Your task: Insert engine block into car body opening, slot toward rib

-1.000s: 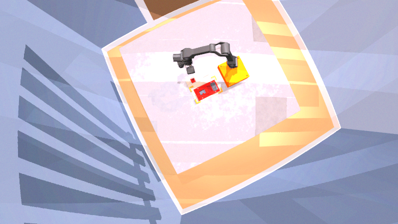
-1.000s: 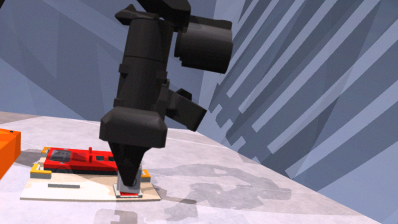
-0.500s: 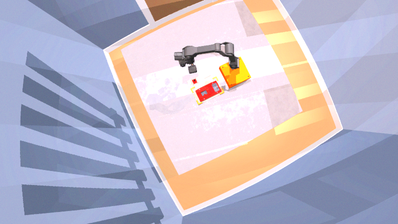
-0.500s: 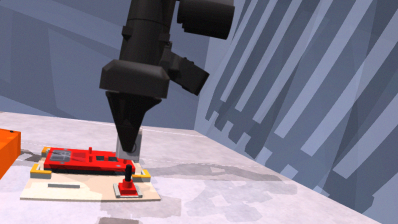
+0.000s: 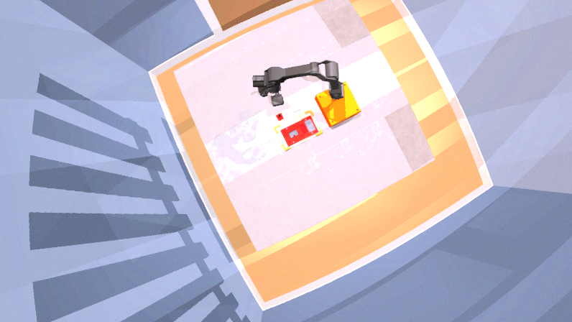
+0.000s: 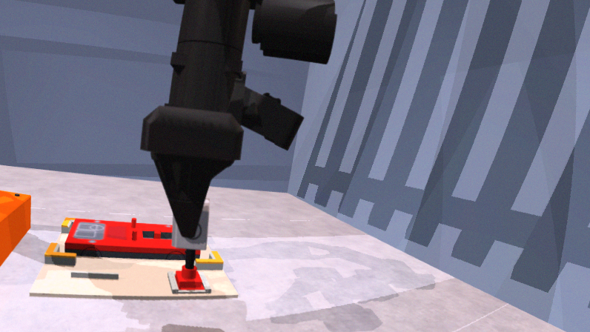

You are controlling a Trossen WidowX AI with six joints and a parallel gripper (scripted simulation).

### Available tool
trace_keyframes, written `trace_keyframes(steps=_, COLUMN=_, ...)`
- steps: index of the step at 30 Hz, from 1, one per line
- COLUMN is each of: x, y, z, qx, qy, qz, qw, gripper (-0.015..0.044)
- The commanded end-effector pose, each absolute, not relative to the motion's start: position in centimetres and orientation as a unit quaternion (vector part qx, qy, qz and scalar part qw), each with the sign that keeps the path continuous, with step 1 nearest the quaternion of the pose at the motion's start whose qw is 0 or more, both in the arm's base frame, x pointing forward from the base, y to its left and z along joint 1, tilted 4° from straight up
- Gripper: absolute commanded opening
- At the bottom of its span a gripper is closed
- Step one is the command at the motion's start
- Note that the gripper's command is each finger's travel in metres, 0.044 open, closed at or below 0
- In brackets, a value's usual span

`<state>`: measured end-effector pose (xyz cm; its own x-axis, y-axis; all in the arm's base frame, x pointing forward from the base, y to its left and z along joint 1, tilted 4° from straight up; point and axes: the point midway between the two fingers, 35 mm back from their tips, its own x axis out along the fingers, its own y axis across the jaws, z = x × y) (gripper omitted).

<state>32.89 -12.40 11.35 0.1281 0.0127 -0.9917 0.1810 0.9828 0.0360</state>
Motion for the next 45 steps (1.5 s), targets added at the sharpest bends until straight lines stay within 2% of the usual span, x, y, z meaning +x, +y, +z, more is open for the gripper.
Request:
trace_keyframes(steps=1, x=32.7, y=-12.3, z=11.4, qx=0.074, qy=0.639, qz=-0.057, qw=0.764, gripper=0.0000)
trace_keyframes(steps=21, x=30.9, y=-12.0, z=10.3, qx=0.052, qy=0.372, qz=-0.077, qw=0.924, gripper=0.0000)
trace_keyframes(steps=45, x=30.7, y=-11.8, z=6.5, qx=0.047, qy=0.305, qz=-0.081, qw=0.948, gripper=0.0000)
